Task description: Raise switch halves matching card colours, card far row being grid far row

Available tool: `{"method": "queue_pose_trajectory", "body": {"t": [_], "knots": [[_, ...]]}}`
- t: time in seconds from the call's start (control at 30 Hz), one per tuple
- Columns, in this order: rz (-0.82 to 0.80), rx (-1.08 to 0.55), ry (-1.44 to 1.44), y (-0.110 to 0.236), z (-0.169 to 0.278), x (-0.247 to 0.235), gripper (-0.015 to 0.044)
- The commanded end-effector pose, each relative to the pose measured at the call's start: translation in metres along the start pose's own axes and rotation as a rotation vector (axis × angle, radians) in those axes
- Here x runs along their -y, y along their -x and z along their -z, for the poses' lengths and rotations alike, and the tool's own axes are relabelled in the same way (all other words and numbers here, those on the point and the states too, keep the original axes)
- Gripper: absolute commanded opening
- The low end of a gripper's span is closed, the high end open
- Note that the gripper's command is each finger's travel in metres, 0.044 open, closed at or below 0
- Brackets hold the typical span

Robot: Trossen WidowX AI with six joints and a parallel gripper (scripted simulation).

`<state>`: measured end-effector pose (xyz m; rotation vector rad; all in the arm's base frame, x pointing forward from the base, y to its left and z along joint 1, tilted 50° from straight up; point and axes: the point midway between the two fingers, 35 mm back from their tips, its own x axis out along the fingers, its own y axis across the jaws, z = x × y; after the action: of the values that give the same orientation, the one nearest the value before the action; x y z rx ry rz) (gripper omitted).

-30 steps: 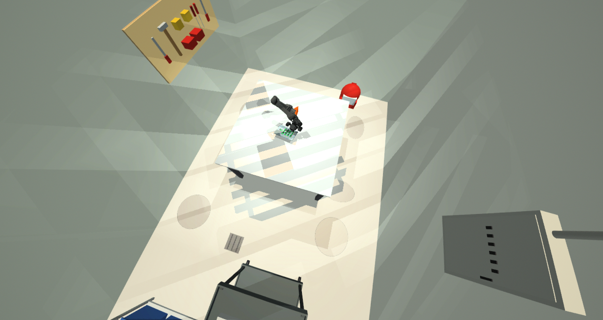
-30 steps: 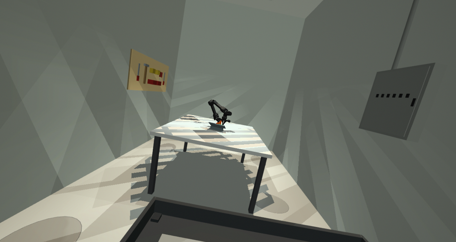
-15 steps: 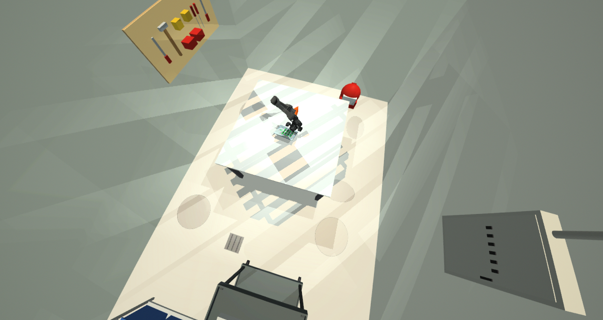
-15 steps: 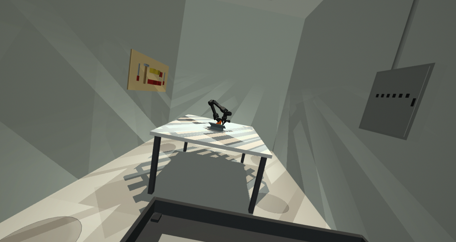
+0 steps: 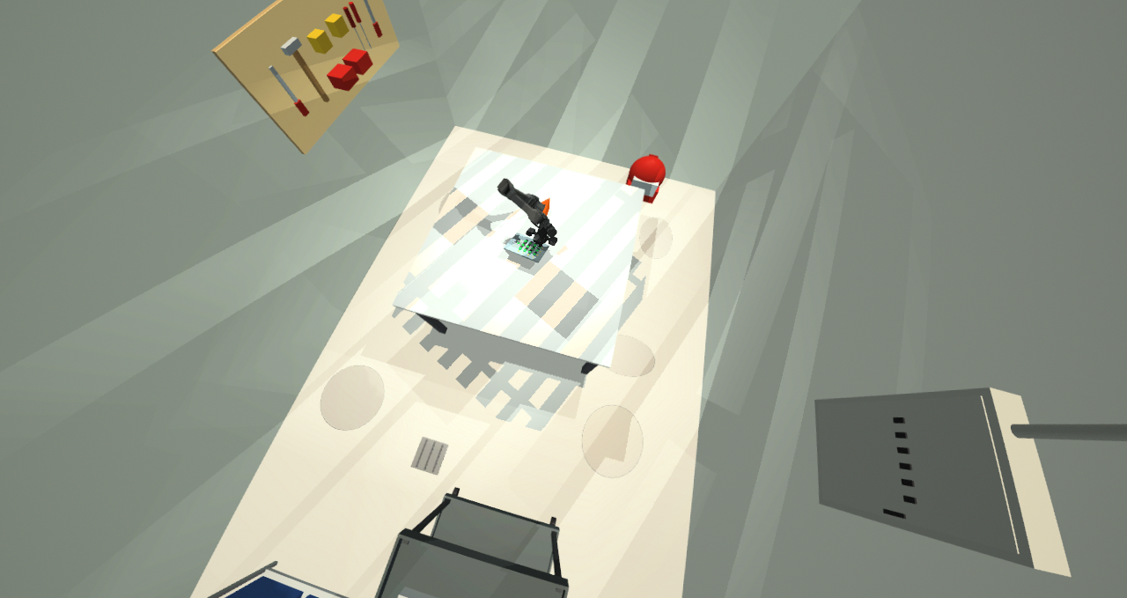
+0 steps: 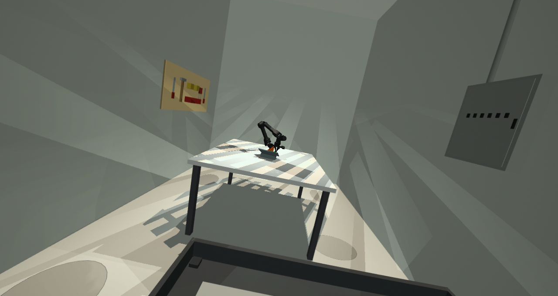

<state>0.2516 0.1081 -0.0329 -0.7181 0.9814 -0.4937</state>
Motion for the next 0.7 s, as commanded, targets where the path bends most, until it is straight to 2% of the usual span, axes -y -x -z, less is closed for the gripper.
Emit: {"method": "queue_pose_trajectory", "body": {"t": [0.0,0.13,0.27,0.47,0.67], "knots": [[0.005,-0.001,0.009,-0.002,0.002,0.001,0.0],[-0.002,0.003,0.002,0.01,0.0,-0.001,0.0],[0.001,0.022,0.01,0.062,0.005,0.0,0.0],[0.002,0.023,0.01,0.064,0.005,0.002,0.0],[0.003,0.022,0.013,0.066,0.0,0.06,0.0]]}}
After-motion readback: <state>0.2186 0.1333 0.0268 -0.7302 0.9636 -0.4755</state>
